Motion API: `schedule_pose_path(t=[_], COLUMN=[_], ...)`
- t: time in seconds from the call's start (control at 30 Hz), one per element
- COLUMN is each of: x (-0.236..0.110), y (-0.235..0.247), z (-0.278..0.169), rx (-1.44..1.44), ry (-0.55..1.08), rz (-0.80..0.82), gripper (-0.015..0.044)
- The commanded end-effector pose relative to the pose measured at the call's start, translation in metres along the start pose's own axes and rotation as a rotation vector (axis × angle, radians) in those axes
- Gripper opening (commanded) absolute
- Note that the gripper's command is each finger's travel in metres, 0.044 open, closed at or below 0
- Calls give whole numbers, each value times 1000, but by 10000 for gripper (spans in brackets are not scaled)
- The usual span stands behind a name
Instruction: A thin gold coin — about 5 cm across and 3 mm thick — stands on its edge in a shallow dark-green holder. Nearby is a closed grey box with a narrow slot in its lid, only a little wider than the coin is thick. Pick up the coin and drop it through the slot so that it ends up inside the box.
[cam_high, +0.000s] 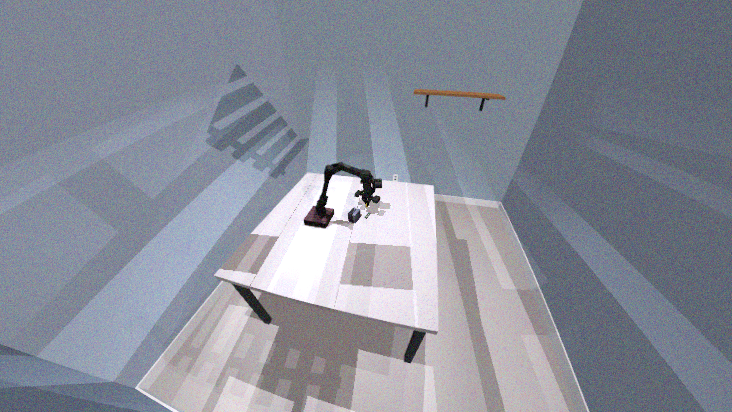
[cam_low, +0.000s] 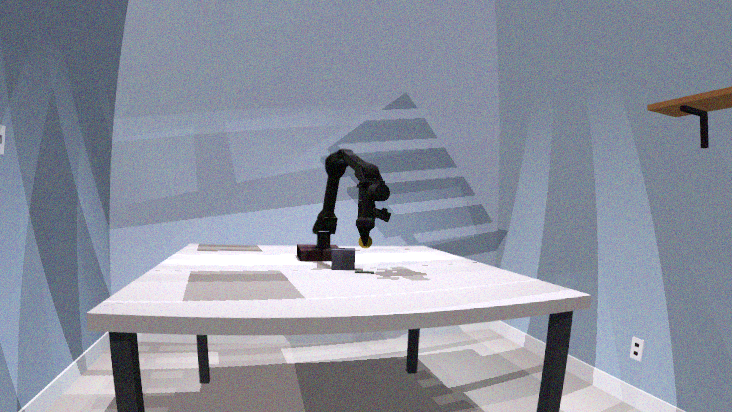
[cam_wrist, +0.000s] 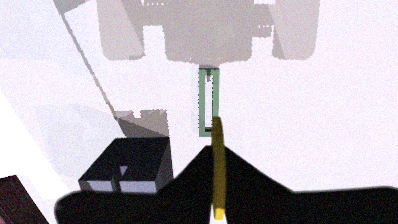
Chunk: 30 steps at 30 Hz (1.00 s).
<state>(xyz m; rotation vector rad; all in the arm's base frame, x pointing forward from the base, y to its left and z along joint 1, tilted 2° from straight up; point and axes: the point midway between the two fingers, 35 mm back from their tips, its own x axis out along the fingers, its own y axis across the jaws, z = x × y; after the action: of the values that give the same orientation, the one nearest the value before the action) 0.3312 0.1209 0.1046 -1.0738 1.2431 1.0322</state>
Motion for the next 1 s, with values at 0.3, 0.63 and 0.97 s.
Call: schedule_pose_path(t=[0.3,0.63,0.97], x=[-8,-10,-11], y=[5,20,37], z=[-8,-28,-48], rx=[-32,-32,-32], ry=[-2,0,2], rz=[-2,-1,0], gripper=[0,0,0])
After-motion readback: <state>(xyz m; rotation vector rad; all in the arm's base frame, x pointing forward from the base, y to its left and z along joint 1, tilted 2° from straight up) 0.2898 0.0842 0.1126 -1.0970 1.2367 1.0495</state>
